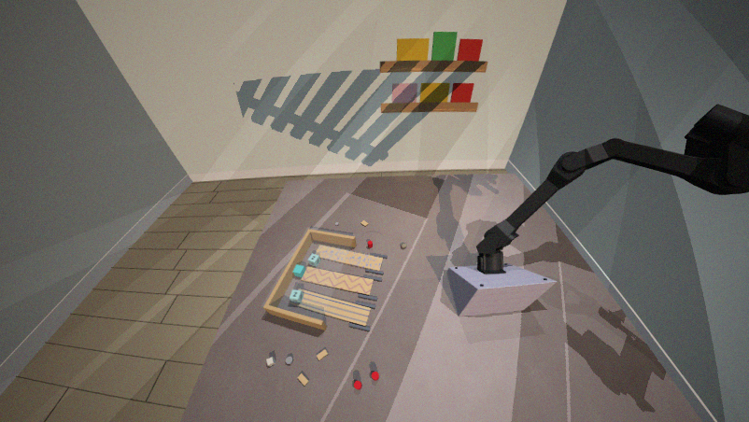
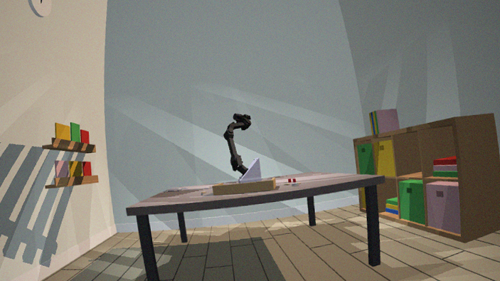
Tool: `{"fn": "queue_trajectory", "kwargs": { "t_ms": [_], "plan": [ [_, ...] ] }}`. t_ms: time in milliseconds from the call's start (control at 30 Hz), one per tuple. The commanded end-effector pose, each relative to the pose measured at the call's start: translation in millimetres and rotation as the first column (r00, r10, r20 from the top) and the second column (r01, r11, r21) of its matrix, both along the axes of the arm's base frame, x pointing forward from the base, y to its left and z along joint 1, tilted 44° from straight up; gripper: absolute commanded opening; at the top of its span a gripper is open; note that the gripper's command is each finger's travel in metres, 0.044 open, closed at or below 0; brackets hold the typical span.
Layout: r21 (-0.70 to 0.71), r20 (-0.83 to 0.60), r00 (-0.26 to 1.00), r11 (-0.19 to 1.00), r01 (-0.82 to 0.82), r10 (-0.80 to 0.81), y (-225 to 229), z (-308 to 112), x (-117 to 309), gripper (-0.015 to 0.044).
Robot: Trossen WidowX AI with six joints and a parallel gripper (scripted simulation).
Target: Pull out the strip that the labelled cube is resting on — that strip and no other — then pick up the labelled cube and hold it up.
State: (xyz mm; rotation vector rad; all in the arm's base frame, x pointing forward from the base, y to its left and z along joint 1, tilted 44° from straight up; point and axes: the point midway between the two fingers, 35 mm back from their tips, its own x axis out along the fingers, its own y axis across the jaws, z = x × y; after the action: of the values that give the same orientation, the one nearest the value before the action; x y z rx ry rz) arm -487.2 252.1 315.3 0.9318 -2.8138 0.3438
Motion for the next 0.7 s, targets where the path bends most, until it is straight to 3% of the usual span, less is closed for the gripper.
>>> {"fn": "queue_trajectory", "kwargs": {
  "t_ms": [0,133,300,467,667],
  "plan": [
    [-0.009,0.003,1.000,1.000,0.006,-0.006,2,0,1,0.0400],
    [-0.180,0.059,0.990,0.974,0.134,-0.125,46,7,20,0.0400],
    [-0.418,0.150,0.947,0.850,0.320,-0.283,112,11,58,0.0400],
    [-0.617,0.233,0.880,0.636,0.464,-0.415,173,10,109,0.0400],
    [-0.789,0.323,0.778,0.300,0.536,-0.539,236,2,185,0.0400]
  ]
}}
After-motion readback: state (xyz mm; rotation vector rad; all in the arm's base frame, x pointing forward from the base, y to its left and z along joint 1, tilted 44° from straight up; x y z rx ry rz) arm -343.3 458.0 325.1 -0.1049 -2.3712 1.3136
